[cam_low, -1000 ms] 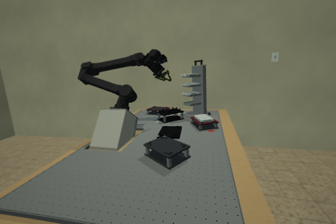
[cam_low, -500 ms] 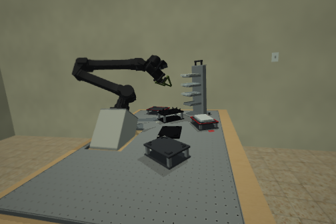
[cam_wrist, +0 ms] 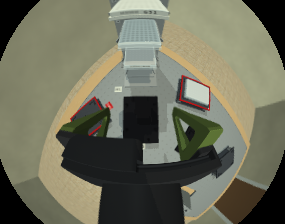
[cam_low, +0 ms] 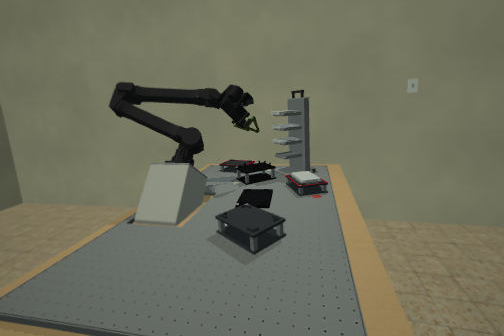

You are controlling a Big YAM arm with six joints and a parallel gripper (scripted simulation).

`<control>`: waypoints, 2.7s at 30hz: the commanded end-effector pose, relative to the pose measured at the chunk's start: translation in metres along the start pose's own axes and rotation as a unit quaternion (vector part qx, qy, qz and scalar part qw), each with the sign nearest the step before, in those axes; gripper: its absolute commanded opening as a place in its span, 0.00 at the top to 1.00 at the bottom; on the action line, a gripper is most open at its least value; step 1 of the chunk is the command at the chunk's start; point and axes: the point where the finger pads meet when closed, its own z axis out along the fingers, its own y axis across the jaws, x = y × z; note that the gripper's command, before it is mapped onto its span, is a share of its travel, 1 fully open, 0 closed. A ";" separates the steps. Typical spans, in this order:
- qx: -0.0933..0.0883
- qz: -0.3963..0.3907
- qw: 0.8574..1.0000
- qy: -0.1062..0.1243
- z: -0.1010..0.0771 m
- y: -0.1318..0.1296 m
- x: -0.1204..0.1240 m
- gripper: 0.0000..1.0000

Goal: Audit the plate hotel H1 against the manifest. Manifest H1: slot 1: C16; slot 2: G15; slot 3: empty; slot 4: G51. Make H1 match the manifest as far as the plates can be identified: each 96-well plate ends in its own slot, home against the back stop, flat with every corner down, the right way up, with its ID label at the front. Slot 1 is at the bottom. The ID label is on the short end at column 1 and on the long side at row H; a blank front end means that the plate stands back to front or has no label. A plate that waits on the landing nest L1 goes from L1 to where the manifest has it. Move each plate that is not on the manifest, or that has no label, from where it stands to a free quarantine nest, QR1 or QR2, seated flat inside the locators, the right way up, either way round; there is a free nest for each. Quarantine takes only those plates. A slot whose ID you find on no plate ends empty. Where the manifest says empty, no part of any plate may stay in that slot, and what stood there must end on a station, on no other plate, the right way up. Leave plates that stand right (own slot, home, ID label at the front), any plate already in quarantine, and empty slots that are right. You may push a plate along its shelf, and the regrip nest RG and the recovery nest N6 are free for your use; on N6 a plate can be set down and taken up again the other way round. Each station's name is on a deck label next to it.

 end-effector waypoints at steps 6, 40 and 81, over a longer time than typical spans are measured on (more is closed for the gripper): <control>-0.012 -0.022 0.999 -0.033 -0.001 0.019 -0.045 0.00; -0.013 -0.021 0.999 -0.034 0.029 0.019 -0.074 0.00; -0.014 -0.021 0.999 -0.035 0.064 0.020 -0.108 0.00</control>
